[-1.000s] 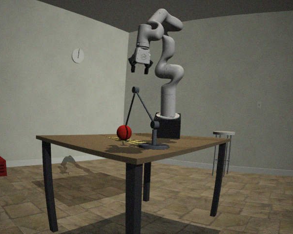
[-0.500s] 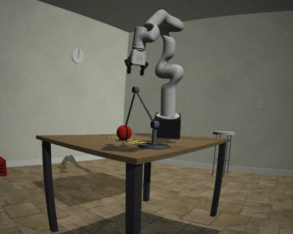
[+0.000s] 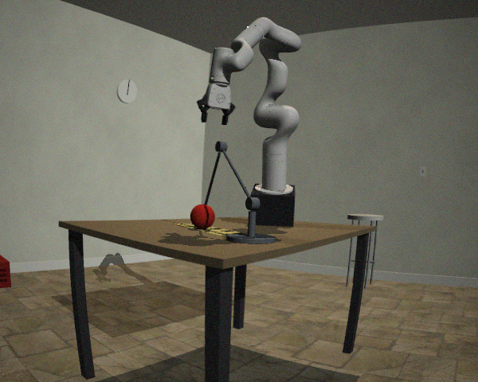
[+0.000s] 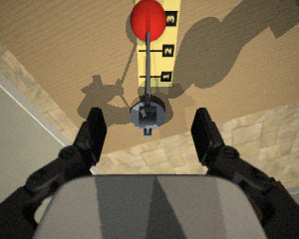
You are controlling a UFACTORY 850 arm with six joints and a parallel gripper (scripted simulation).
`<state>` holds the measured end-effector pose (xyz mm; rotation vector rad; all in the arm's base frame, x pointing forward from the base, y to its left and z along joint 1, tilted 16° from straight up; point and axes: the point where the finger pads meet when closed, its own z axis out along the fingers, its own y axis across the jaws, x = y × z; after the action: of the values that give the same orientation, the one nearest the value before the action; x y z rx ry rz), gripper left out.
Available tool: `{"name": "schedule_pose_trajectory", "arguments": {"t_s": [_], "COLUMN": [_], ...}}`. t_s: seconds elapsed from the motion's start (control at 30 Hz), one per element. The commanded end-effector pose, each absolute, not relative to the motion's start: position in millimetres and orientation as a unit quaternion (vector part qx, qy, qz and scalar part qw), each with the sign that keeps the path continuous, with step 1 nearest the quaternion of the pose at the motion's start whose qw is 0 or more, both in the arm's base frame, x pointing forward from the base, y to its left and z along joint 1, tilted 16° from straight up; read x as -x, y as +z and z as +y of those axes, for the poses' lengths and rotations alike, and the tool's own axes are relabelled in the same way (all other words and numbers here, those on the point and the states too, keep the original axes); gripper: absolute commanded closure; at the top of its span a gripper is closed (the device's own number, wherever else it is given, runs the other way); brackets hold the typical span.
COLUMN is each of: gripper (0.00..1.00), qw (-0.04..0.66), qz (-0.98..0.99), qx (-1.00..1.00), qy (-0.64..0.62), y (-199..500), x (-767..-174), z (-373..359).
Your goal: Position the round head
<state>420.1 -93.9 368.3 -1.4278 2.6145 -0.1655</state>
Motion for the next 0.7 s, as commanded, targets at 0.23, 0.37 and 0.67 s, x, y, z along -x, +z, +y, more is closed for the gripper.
{"name": "schedule_pose_trajectory", "arguments": {"t_s": [0.23,0.37,0.67], "gripper": [0.00,0.00,0.00], "qw": [0.080,0.080,0.079], "qz": [0.873,0.873,0.874], "qx": [0.477,0.477,0.477], "qy": [-0.056,-0.056,-0.056], "y": [360.5,357.1,354.3], "x": [-398.7,-390.4,-383.9], "z": [-130.0,-143.4,-154.9]}}
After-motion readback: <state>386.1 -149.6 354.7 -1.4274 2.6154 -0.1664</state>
